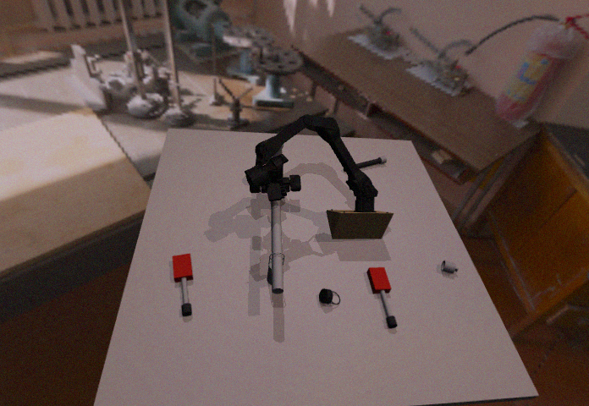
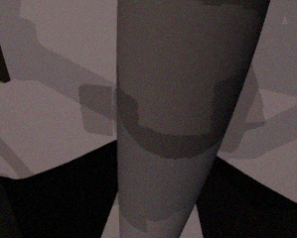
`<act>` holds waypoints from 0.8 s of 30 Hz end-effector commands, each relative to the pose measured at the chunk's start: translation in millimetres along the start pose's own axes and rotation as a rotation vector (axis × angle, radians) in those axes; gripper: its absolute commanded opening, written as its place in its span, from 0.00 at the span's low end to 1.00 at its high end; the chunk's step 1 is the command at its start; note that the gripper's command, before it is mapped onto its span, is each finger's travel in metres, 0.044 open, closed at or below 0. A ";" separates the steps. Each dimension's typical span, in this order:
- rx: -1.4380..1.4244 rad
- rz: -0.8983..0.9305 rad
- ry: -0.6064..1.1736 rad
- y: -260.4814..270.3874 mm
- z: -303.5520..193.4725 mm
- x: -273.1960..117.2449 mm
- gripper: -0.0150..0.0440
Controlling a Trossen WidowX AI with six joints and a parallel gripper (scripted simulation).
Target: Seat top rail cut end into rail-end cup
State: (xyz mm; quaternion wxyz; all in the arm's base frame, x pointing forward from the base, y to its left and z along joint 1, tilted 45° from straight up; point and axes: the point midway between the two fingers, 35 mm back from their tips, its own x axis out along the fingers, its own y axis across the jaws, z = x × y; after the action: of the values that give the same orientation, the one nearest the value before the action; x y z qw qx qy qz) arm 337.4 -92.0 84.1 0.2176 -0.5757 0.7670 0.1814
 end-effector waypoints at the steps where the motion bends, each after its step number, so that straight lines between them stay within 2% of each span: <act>1: -0.004 -0.016 0.008 -3.1 -2.2 -3.7 0.25; 24: -0.003 -0.016 0.008 -4.2 -3.5 -5.6 0.25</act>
State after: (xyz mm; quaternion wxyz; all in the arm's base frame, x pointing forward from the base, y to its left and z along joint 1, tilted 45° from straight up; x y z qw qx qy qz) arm 338.2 -92.1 84.9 0.2171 -0.5738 0.7681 0.1832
